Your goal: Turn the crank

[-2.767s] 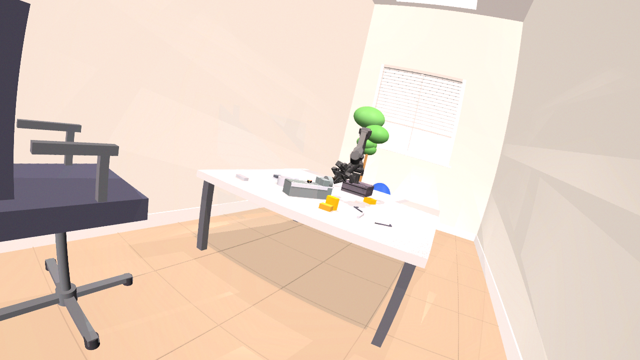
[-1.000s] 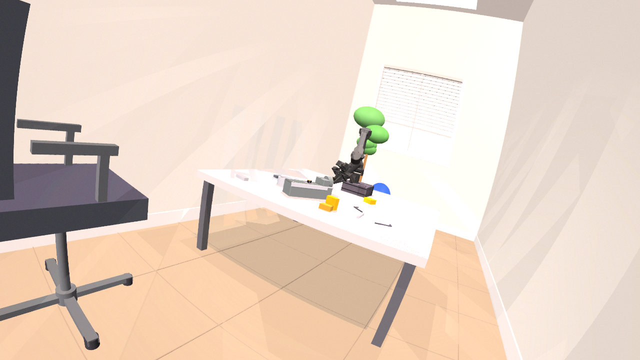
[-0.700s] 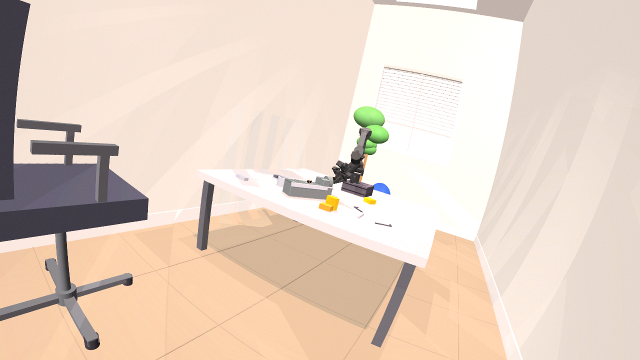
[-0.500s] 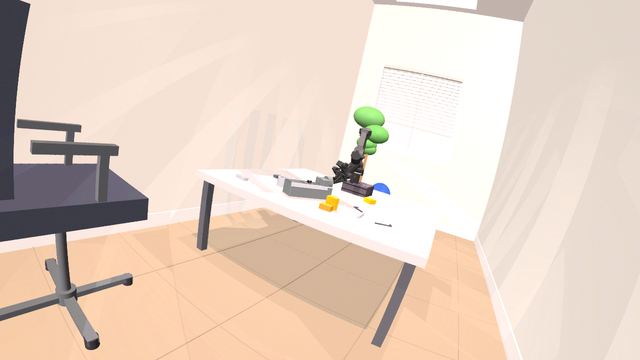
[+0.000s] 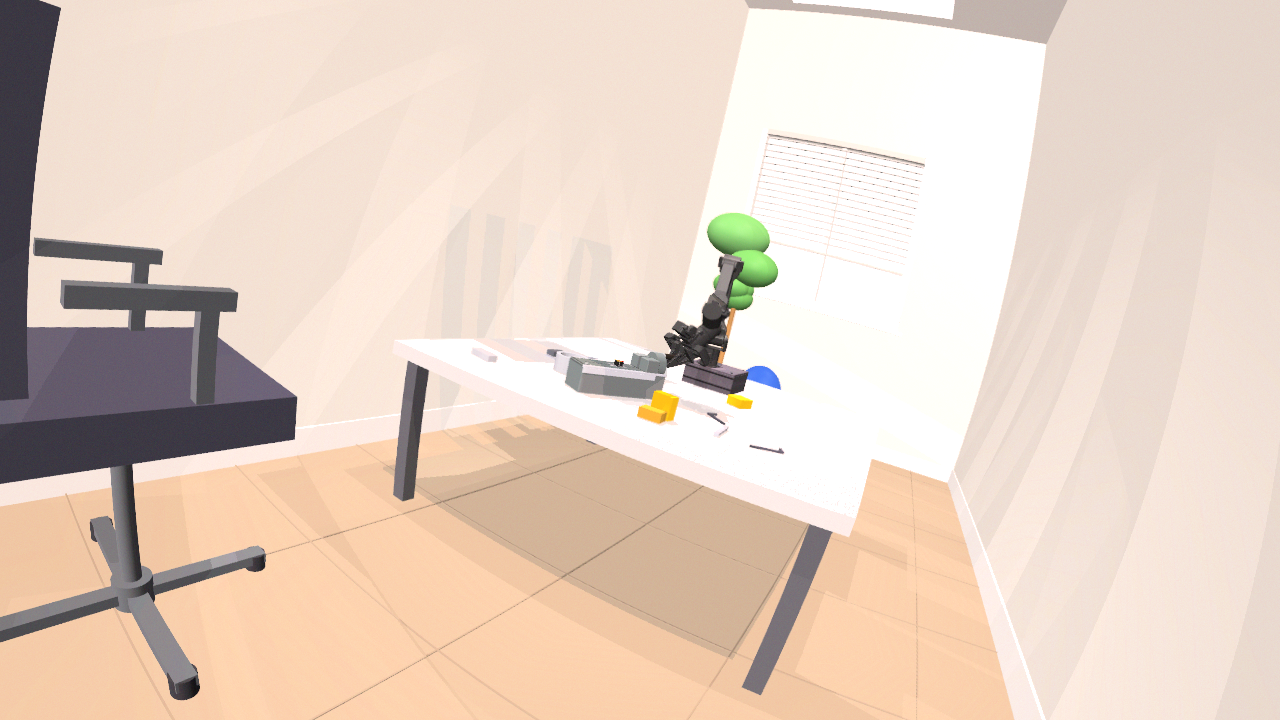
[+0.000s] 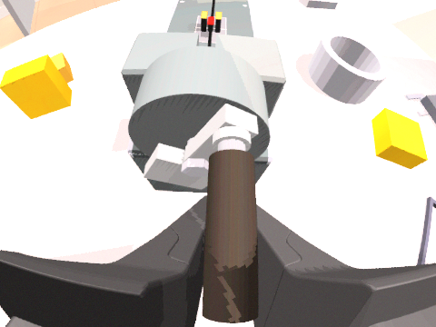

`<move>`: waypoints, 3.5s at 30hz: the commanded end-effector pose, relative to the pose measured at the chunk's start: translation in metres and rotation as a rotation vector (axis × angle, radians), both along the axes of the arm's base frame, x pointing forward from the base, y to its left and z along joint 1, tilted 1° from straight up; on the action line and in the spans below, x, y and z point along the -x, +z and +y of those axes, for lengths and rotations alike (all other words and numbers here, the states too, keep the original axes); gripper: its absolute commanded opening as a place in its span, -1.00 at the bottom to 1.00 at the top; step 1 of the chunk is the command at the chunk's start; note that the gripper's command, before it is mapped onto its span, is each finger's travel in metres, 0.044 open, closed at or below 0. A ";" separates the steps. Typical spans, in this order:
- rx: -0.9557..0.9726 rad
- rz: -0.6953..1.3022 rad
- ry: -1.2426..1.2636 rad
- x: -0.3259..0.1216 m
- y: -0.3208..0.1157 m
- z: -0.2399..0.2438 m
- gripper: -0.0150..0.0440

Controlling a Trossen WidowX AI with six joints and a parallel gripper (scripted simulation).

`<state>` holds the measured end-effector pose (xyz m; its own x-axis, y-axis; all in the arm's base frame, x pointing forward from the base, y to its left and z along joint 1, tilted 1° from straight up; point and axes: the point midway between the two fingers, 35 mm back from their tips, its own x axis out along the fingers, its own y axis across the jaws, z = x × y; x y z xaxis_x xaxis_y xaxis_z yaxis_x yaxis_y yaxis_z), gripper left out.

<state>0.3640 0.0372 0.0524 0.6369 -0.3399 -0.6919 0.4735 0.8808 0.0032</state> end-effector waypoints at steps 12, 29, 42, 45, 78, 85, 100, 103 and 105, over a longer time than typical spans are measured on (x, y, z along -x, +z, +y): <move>-0.008 -0.017 0.015 -0.004 0.004 0.008 -0.49; -0.008 -0.017 0.015 -0.004 0.004 0.009 -0.49; 0.003 -0.001 -0.001 -0.001 0.000 0.002 -0.49; 0.003 -0.001 -0.001 -0.001 0.000 0.002 -0.49; 0.003 0.000 -0.001 0.001 0.049 0.002 1.00; 0.006 0.005 -0.001 0.001 0.089 0.002 1.00; -0.029 0.063 0.101 -0.040 0.110 -0.027 1.00; -0.044 0.065 0.134 -0.053 0.111 -0.036 1.00; -0.054 0.065 0.167 -0.064 0.112 -0.044 1.00</move>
<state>0.4131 0.0033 0.1600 0.6201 -0.2308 -0.7498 0.3577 0.9338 0.0085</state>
